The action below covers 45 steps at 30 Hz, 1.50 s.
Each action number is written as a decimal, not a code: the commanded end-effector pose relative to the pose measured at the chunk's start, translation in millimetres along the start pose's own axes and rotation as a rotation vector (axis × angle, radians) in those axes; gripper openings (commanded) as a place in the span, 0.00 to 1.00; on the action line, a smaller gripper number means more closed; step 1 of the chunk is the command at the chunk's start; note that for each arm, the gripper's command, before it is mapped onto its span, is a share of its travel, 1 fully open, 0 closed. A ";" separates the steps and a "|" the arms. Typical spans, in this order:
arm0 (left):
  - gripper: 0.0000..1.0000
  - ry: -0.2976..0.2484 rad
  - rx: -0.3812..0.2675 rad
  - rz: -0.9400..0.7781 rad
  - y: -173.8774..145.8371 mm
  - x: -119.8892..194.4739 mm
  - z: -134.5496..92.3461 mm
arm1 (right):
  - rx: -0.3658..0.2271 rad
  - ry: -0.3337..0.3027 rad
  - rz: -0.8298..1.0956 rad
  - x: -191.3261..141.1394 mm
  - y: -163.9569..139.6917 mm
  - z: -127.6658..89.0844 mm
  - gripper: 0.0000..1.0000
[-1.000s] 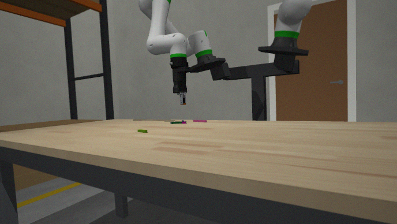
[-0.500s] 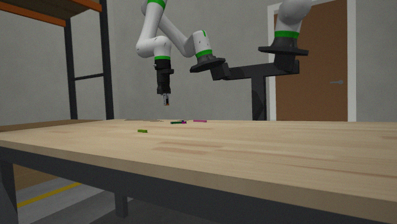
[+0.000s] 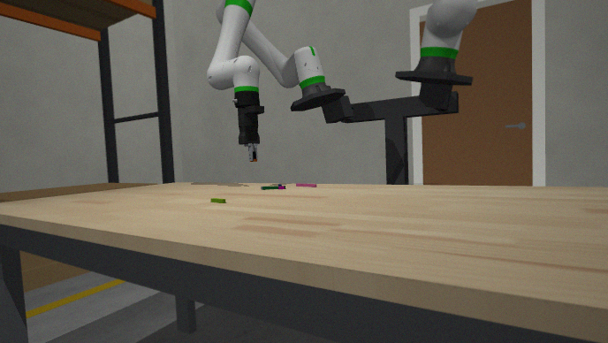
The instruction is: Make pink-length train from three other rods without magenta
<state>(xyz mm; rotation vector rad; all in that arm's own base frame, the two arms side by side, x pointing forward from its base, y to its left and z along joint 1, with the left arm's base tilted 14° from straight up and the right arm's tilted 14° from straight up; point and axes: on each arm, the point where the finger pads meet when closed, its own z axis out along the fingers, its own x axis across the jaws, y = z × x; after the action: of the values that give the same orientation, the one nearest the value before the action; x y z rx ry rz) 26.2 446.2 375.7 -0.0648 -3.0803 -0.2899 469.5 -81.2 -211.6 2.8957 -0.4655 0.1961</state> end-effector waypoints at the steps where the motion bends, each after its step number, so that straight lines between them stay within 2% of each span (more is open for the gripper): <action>1: 1.00 0.000 -0.002 0.000 0.2 -0.1 -0.9 | 0.000 0.001 0.000 0.4 0.1 1.6 0.24; 7: 1.00 0.000 -0.002 0.000 0.2 -0.1 -0.9 | 0.000 0.001 0.000 0.5 0.1 16.8 0.24; 15: 1.00 0.000 -0.002 0.000 0.2 -0.1 -0.9 | 0.000 0.001 0.000 0.5 0.1 51.3 0.24; 17: 1.00 0.000 -0.002 0.000 0.2 -0.1 -0.9 | 0.000 0.001 0.000 0.5 0.1 51.3 0.24; 26: 1.00 0.000 -0.002 0.000 0.2 -0.1 -0.9 | 0.000 0.001 0.000 0.6 0.2 81.6 0.24; 45: 1.00 0.000 -0.002 0.000 0.2 -0.1 -0.9 | 0.000 0.001 0.000 0.6 0.2 86.4 0.24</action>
<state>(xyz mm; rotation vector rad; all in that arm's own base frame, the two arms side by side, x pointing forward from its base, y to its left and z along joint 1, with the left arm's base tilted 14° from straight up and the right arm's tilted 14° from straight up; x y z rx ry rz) 26.2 446.2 375.7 -0.0648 -3.0803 -0.2899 477.9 -100.5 -295.8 2.8955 -0.4649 0.1956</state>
